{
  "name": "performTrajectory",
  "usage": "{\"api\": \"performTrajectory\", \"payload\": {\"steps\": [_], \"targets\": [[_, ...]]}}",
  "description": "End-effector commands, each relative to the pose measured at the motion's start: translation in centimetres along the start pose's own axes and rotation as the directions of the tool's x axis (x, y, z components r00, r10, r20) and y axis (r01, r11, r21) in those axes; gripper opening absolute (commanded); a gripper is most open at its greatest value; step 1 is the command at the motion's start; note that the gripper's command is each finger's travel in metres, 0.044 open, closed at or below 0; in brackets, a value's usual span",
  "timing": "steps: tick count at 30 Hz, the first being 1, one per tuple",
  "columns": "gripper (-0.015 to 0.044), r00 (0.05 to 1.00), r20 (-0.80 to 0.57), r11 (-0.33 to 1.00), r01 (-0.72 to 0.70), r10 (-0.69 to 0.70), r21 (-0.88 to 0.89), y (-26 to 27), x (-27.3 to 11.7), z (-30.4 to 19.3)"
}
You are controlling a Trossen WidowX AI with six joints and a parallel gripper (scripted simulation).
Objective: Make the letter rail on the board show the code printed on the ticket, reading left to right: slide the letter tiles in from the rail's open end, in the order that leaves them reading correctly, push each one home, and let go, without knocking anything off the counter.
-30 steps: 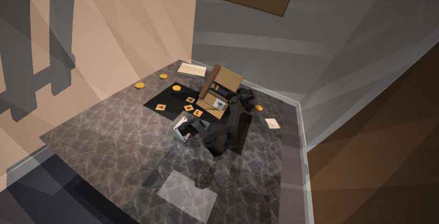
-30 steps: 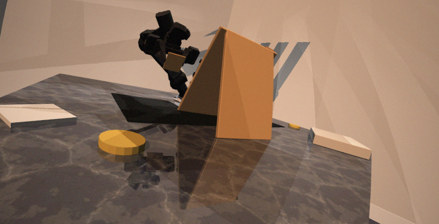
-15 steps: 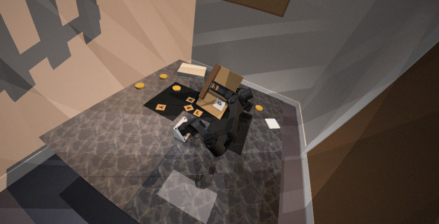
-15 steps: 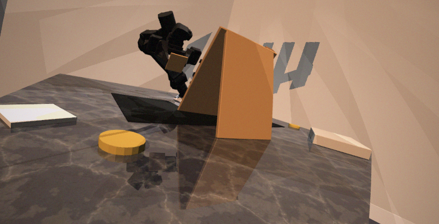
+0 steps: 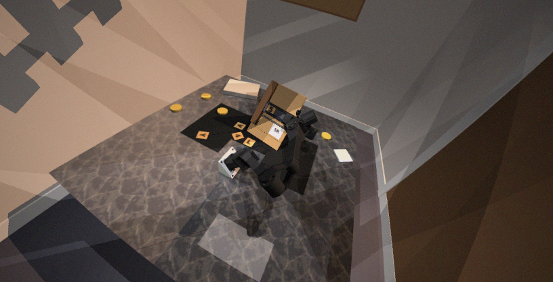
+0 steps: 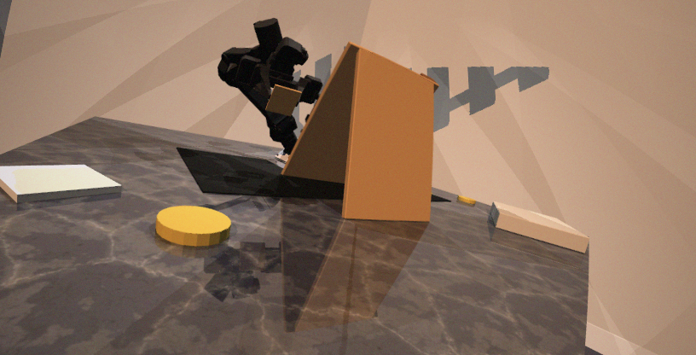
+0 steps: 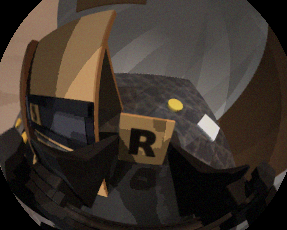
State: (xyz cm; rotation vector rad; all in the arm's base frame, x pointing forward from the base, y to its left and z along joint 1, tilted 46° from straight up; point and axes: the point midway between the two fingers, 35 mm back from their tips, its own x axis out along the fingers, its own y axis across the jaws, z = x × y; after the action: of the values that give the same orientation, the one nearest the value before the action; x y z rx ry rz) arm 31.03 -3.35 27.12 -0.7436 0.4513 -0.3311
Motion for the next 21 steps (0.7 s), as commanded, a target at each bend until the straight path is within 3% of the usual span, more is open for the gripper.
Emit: {"api": "performTrajectory", "payload": {"steps": [1, 21], "targets": [[0.0, 1.0, -0.002, 1.0, 0.002, -0.002, 0.004, 0.3, 0.0, -0.1], [0.0, 1.0, -0.003, 1.0, 0.001, -0.001, 0.004, 1.3, 0.0, -0.1]]}}
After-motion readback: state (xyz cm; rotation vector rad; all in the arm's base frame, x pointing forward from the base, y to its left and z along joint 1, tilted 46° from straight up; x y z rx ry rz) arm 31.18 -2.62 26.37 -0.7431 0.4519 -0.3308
